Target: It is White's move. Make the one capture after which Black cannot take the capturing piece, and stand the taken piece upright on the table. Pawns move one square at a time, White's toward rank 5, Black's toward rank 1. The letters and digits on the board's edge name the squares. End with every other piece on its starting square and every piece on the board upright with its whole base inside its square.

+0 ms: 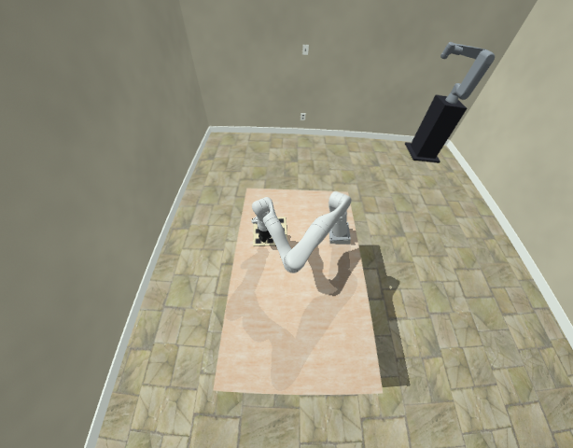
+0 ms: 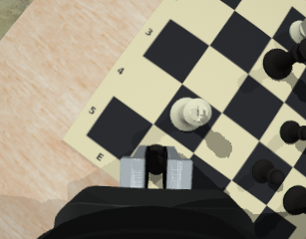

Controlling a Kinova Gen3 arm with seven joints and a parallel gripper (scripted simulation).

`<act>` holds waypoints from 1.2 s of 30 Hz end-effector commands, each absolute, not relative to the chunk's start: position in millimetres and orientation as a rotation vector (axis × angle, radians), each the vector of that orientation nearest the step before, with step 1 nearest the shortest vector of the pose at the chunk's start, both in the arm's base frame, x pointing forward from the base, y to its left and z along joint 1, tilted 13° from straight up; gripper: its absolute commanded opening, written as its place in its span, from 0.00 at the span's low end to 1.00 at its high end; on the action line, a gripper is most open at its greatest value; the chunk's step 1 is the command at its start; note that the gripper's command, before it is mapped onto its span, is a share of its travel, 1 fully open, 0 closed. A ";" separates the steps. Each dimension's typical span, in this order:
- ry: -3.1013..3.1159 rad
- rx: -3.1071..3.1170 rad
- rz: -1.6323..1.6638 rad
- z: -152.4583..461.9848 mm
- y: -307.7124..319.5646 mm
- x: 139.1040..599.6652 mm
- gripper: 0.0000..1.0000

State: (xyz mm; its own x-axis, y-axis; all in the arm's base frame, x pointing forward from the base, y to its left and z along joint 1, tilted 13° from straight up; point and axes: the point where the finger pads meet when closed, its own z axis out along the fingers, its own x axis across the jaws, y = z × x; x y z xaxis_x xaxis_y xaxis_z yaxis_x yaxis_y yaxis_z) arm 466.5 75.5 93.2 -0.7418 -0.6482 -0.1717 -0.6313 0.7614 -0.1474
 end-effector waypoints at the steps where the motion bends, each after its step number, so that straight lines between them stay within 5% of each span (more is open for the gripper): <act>1: 2.744 -1.010 -0.117 94.0 75.7 466.7 0.00; 36: 2.744 -1.010 -0.117 140.7 75.7 455.8 0.00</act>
State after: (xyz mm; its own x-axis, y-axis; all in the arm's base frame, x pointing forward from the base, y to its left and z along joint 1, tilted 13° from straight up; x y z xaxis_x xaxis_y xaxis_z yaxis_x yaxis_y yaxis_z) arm 454.1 72.5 123.7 -0.7470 -0.6474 -0.1516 -0.6305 0.7620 -0.1474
